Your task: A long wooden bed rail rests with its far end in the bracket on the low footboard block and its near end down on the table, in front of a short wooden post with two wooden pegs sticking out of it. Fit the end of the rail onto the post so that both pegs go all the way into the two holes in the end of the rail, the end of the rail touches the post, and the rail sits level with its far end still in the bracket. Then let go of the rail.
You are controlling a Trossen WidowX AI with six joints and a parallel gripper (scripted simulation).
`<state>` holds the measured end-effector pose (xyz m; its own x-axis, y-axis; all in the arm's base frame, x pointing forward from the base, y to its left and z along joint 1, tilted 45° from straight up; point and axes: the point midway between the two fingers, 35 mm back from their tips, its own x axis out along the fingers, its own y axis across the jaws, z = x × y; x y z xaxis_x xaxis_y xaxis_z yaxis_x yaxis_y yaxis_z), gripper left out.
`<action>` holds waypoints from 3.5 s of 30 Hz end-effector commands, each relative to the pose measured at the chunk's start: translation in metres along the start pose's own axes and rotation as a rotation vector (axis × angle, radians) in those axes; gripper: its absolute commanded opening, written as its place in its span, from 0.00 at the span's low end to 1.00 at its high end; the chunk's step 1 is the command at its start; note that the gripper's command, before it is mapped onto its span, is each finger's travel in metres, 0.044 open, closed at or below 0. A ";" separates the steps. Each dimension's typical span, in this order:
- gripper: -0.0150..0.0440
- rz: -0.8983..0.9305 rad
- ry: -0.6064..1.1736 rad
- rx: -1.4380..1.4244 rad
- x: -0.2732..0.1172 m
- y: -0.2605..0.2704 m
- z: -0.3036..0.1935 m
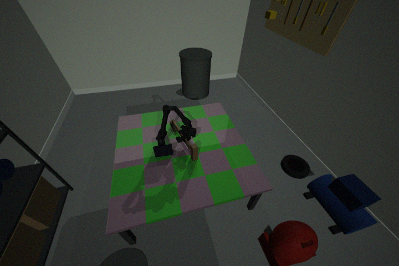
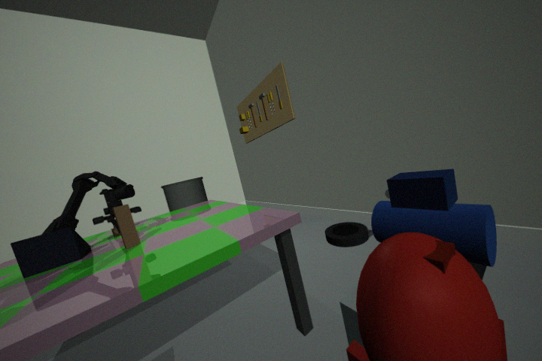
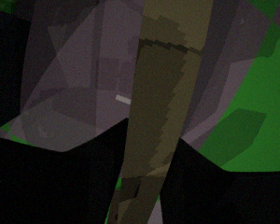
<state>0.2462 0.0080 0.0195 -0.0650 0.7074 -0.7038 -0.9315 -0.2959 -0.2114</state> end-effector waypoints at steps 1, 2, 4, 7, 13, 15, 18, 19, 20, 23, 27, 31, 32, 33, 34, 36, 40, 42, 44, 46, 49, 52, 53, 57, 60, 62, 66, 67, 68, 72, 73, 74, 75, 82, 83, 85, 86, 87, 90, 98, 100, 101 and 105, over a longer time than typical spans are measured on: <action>0.25 -0.003 0.006 -0.001 -0.001 -0.001 -0.003; 0.25 -0.003 0.006 -0.001 -0.001 -0.001 -0.003; 0.25 -0.003 0.006 -0.001 -0.001 -0.001 -0.003; 0.25 -0.003 0.006 -0.001 -0.001 -0.001 -0.004; 0.25 -0.004 0.006 -0.001 0.000 -0.001 -0.006; 0.25 -0.004 0.006 -0.001 0.000 -0.001 -0.007; 0.25 -0.004 0.006 -0.002 -0.001 -0.001 -0.008; 0.25 -0.004 0.006 -0.002 -0.001 -0.001 -0.008; 0.25 -0.004 0.006 -0.002 -0.001 -0.001 -0.008; 0.25 -0.004 0.006 -0.002 -0.001 -0.001 -0.009; 0.25 -0.004 0.006 -0.002 -0.002 -0.001 -0.010; 0.25 -0.004 0.006 -0.002 -0.002 -0.001 -0.011; 0.25 -0.004 0.006 -0.002 -0.002 -0.001 -0.012; 0.25 -0.004 0.006 -0.002 -0.002 -0.001 -0.012; 0.25 -0.004 0.006 -0.002 -0.002 -0.001 -0.012; 0.25 -0.004 0.006 -0.002 -0.002 -0.001 -0.013; 0.25 -0.004 0.006 -0.002 -0.001 -0.001 -0.014; 0.25 -0.004 0.006 -0.002 -0.001 -0.001 -0.015; 0.25 -0.004 0.006 -0.002 -0.001 -0.001 -0.015; 0.25 -0.004 0.006 -0.002 -0.001 -0.001 -0.016; 0.25 -0.004 0.006 -0.002 -0.001 -0.001 -0.017; 0.25 -0.004 0.006 -0.002 -0.001 -0.001 -0.018; 0.25 -0.004 0.006 -0.002 -0.001 -0.001 -0.018; 0.25 -0.004 0.006 -0.002 -0.001 -0.001 -0.019; 0.25 -0.004 0.006 -0.002 -0.002 -0.001 -0.020; 0.25 -0.004 0.006 -0.002 -0.002 -0.001 -0.021; 0.25 -0.004 0.007 -0.002 -0.002 -0.001 -0.022; 0.25 -0.004 0.007 -0.002 -0.002 -0.001 -0.022; 0.25 -0.004 0.007 -0.002 -0.002 -0.001 -0.022; 0.25 -0.004 0.007 -0.002 -0.002 -0.001 -0.024; 0.25 -0.004 0.007 -0.002 -0.001 -0.001 -0.024; 0.25 -0.004 0.007 -0.002 -0.001 -0.001 -0.024; 0.25 -0.004 0.007 -0.002 -0.001 -0.001 -0.025; 0.25 -0.004 0.007 -0.002 -0.001 -0.001 -0.026; 0.25 -0.004 0.007 -0.002 -0.001 -0.001 -0.027; 0.25 -0.004 0.007 -0.002 -0.001 -0.001 -0.027; 0.25 -0.004 0.007 -0.002 -0.001 -0.001 -0.028; 0.25 -0.004 0.007 -0.002 -0.001 -0.001 -0.028; 0.25 -0.004 0.007 -0.002 -0.002 -0.001 -0.029; 0.25 -0.004 0.007 -0.002 -0.002 -0.001 -0.031; 0.25 -0.004 0.007 -0.002 -0.002 -0.001 -0.032; 0.25 -0.004 0.007 -0.002 -0.002 -0.001 -0.032; 0.25 -0.004 0.007 -0.002 -0.002 -0.001 -0.033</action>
<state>0.2576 -0.0116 -0.0009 -0.0644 0.7070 -0.7042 -0.9314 -0.2960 -0.2119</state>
